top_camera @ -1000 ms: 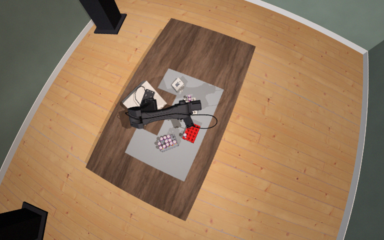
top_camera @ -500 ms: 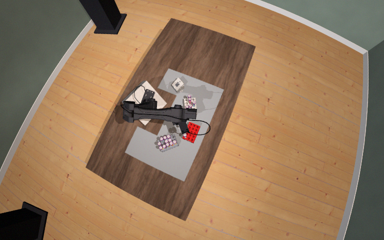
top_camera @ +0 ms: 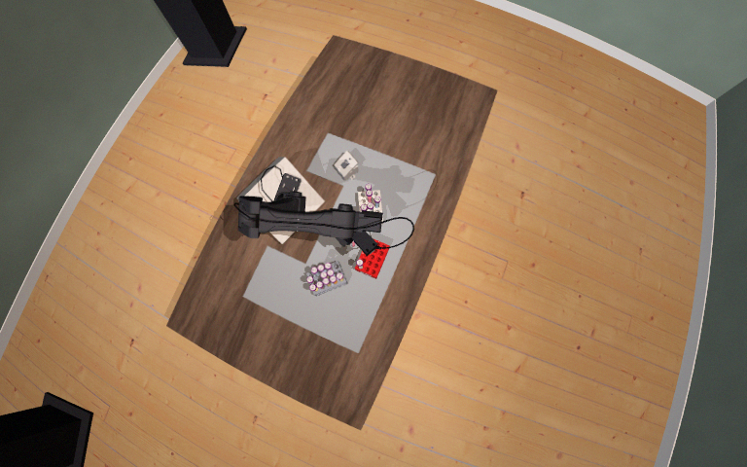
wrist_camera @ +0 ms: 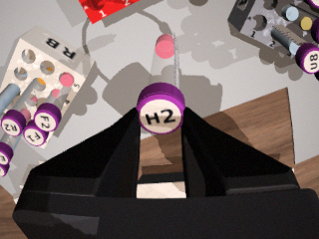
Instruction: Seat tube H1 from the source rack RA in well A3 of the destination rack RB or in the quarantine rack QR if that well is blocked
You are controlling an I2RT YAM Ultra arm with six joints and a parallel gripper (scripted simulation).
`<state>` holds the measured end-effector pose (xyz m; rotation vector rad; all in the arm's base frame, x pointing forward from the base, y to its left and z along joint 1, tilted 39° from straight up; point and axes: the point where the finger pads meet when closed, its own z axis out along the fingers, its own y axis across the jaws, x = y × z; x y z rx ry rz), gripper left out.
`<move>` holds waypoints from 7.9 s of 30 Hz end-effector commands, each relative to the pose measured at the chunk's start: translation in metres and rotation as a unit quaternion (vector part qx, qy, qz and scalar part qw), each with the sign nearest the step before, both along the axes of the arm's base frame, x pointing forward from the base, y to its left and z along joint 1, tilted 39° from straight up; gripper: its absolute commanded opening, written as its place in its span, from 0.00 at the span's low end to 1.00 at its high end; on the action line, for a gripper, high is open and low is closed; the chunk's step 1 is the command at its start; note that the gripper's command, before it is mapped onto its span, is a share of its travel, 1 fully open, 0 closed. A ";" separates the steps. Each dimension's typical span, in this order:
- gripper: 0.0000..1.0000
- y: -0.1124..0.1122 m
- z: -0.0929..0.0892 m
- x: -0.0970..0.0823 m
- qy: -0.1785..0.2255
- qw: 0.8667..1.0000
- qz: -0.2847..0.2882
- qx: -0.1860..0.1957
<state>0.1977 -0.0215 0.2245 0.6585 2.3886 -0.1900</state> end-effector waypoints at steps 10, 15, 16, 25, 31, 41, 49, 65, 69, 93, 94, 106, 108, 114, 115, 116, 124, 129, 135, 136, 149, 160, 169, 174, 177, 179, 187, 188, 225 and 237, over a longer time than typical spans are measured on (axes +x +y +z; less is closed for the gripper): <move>0.00 -0.001 0.013 0.001 0.032 0.979 0.169 -0.107; 0.00 -0.008 -0.002 -0.009 0.049 0.978 0.170 -0.109; 0.00 -0.010 -0.003 -0.012 0.052 0.978 0.171 -0.109; 0.00 -0.030 -0.011 -0.031 0.048 0.978 0.170 -0.111; 0.00 -0.038 -0.014 -0.040 0.048 0.978 0.170 -0.113; 0.00 -0.059 -0.011 -0.065 0.045 0.977 0.169 -0.124; 0.00 -0.074 -0.028 -0.077 0.056 0.978 0.172 -0.101; 0.00 -0.105 -0.039 -0.110 0.049 0.979 0.170 -0.101; 0.00 -0.114 -0.042 -0.119 0.049 0.979 0.169 -0.103; 0.00 -0.152 -0.030 -0.124 0.058 0.976 0.172 -0.119; 0.00 -0.153 -0.029 -0.124 0.060 0.976 0.172 -0.118; 0.00 -0.165 -0.020 -0.117 0.062 0.976 0.171 -0.118; 0.00 -0.167 -0.018 -0.115 0.062 0.976 0.171 -0.118; 0.00 -0.161 -0.022 -0.115 0.057 0.977 0.170 -0.114; 0.00 -0.161 -0.022 -0.115 0.057 0.977 0.170 -0.114; 0.00 -0.161 -0.022 -0.115 0.057 0.977 0.170 -0.114; 0.00 -0.161 -0.022 -0.115 0.057 0.977 0.170 -0.114; 0.00 -0.161 -0.022 -0.115 0.057 0.977 0.170 -0.114; 0.00 -0.161 -0.022 -0.115 0.057 0.977 0.170 -0.114; 0.00 -0.161 -0.022 -0.115 0.057 0.977 0.170 -0.114; 0.00 -0.167 -0.015 -0.111 0.057 0.976 0.171 -0.121; 0.00 -0.160 -0.022 -0.110 0.058 0.976 0.169 -0.125; 0.00 -0.162 -0.017 -0.108 0.062 0.974 0.171 -0.135; 0.00 -0.158 -0.031 -0.107 0.057 0.977 0.172 -0.116; 0.00 -0.162 -0.023 -0.106 0.059 0.975 0.170 -0.129; 0.00 -0.159 -0.029 -0.106 0.058 0.976 0.172 -0.120; 0.00 -0.161 -0.028 -0.104 0.058 0.975 0.172 -0.125; 0.00 -0.160 -0.031 -0.104 0.057 0.976 0.171 -0.121; 0.00 -0.162 -0.042 -0.098 0.057 0.977 0.172 -0.117; 0.00 -0.167 -0.036 -0.095 0.057 0.975 0.172 -0.130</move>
